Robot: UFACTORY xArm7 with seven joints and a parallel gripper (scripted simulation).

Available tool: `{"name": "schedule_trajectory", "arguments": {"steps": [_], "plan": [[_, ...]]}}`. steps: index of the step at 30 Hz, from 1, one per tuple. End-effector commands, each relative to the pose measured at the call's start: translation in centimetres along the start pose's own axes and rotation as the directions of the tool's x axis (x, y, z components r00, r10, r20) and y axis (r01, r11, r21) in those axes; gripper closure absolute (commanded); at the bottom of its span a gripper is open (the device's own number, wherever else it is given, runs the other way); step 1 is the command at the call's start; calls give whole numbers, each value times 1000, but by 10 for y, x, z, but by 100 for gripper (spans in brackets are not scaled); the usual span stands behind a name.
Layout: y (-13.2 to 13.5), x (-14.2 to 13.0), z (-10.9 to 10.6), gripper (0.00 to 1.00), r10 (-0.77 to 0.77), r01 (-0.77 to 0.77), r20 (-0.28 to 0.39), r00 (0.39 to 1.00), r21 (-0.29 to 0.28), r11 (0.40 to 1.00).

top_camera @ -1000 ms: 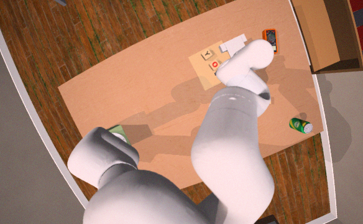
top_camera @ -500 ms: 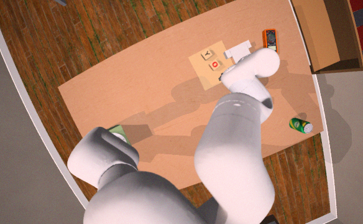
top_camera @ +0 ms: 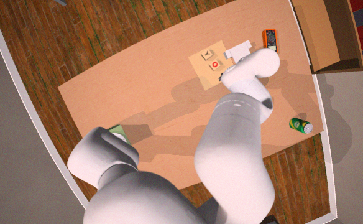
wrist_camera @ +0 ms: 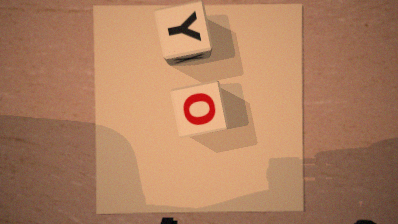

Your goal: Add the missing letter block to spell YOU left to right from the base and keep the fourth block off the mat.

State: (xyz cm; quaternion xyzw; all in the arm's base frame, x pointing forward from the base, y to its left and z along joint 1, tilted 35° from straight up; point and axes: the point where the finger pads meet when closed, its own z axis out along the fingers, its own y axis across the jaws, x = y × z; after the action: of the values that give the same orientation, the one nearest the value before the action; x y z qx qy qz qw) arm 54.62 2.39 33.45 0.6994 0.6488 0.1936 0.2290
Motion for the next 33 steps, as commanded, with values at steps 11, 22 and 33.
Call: {"name": "schedule_trajectory", "arguments": {"steps": [11, 22, 33], "plan": [[2, 0, -2, 0, 0, 0, -1, 1000, -4, 1000], [2, 0, -2, 0, 0, 0, -1, 1000, -4, 1000], [57, -79, 6, 0, 96, -98, 44, 994, 34, 995]]}}
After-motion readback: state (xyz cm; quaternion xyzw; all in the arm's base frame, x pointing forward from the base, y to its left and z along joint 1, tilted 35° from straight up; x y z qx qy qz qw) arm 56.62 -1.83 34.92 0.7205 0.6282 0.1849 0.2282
